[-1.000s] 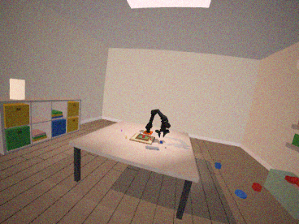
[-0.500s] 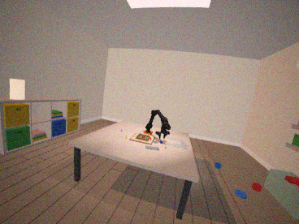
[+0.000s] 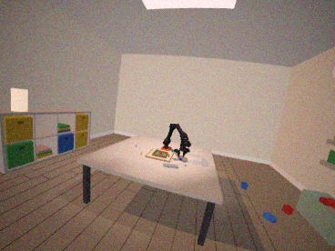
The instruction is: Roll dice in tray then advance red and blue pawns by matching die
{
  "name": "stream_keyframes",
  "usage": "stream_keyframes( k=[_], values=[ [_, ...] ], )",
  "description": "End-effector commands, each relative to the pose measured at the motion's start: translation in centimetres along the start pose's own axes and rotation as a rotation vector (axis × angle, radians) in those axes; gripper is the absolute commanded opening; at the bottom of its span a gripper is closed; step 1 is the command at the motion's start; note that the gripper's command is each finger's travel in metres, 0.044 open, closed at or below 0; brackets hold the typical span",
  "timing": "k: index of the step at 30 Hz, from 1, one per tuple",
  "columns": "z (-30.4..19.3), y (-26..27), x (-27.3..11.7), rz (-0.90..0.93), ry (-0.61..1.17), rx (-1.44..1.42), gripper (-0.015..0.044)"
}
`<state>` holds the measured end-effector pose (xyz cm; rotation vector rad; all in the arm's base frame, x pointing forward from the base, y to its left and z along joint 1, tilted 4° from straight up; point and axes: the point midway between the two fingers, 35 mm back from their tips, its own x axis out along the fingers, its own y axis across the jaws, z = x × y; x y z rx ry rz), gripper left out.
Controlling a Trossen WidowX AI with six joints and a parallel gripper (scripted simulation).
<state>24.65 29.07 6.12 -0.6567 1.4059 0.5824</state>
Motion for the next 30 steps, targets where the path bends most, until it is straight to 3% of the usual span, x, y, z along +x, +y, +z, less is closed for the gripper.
stream_keyframes(
  k=[1,13,20,26,28,30],
  values=[
    [-0.2,0.0,1.2,0.002,0.014,-0.004,0.0275],
    [-0.3,0.0,2.6,0.002,0.014,-0.004,0.0275],
    [-0.3,0.0,2.6,0.002,0.014,-0.004,0.0091],
    [-0.3,0.0,2.6,0.002,0.014,-0.004,0.0051],
    [-0.3,0.0,2.5,0.002,0.012,-0.001,0.0000],
    [0.2,0.0,2.3,0.001,-0.009,0.020,0.0000]
  ],
)
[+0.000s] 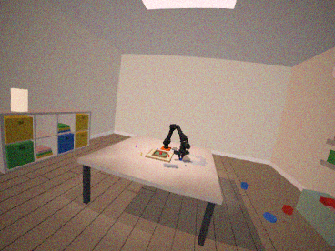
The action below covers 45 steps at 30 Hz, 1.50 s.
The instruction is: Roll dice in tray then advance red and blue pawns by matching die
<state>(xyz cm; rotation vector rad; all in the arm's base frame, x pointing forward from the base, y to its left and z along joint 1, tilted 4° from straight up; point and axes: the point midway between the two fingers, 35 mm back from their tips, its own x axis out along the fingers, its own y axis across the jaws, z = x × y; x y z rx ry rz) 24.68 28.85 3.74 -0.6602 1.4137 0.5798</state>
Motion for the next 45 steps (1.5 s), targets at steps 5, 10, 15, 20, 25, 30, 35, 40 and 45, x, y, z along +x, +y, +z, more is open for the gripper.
stream_keyframes(
  k=[5,10,15,20,25,30,35,40,45],
  values=[
    [1.0,0.0,-1.6,0.001,-0.031,0.035,0.0000],
    [1.1,0.0,-3.8,0.004,-0.025,0.023,0.0000],
    [1.0,0.0,-6.4,0.007,-0.018,0.010,0.0000],
    [0.8,0.0,-8.9,0.007,-0.008,0.003,0.0000],
    [0.3,0.0,-11.4,0.004,0.002,-0.002,0.0000],
    [0.1,0.0,-12.1,0.004,0.005,-0.004,0.0000],
    [0.0,-1.0,-12.0,0.003,0.006,0.016,0.0000],
    [-0.6,-4.2,-11.6,0.002,0.006,0.085,0.0000],
    [-1.5,-7.2,-11.2,0.000,0.007,0.155,0.0000]
  ],
)
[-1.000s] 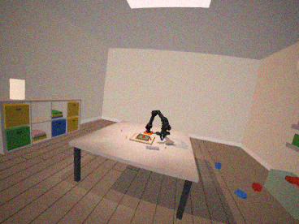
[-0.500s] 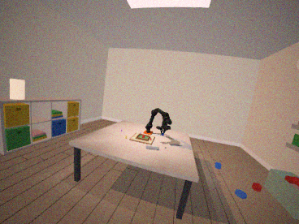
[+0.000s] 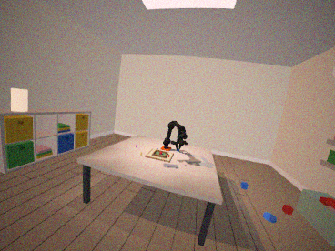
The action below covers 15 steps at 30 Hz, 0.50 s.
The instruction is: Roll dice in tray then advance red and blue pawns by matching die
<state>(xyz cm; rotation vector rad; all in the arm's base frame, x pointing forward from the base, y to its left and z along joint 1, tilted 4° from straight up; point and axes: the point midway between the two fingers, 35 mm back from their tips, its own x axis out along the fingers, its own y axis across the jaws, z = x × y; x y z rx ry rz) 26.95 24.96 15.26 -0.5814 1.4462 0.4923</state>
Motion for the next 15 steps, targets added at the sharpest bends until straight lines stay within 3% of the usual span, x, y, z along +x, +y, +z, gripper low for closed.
stream_keyframes(
  k=[1,15],
  values=[
    [-0.7,-2.7,0.1,0.005,-0.006,0.060,0.0000],
    [-3.9,-10.7,1.3,-0.001,-0.005,0.253,0.0000]
  ],
)
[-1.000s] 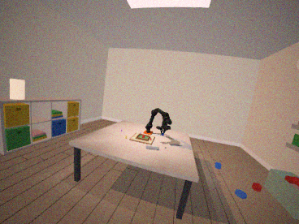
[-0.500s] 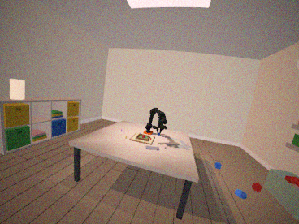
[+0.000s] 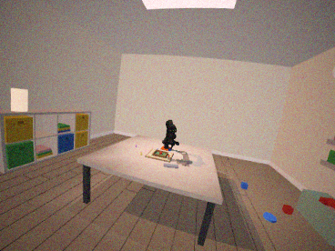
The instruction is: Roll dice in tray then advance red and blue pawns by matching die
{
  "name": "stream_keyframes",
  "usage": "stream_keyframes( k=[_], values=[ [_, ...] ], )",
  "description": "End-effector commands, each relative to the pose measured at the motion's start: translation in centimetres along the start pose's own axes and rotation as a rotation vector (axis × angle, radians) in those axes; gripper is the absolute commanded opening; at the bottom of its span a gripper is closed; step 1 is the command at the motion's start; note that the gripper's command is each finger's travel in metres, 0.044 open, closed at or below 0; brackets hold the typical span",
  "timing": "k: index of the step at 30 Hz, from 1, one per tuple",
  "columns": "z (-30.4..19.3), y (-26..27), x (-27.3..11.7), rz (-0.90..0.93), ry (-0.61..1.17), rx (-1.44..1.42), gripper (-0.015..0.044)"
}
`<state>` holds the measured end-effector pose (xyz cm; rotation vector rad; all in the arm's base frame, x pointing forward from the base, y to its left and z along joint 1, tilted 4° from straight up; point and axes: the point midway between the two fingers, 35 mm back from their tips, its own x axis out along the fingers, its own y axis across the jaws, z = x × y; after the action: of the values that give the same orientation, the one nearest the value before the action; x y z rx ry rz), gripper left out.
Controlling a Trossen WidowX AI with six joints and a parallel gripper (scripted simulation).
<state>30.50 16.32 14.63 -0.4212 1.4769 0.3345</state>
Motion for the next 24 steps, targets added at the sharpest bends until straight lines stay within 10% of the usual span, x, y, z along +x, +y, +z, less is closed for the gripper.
stream_keyframes(
  k=[1,24],
  values=[
    [-0.9,-2.6,0.2,0.003,-0.007,0.061,0.0000],
    [-7.2,-13.0,2.2,-0.013,-0.006,0.358,0.0000]
  ],
)
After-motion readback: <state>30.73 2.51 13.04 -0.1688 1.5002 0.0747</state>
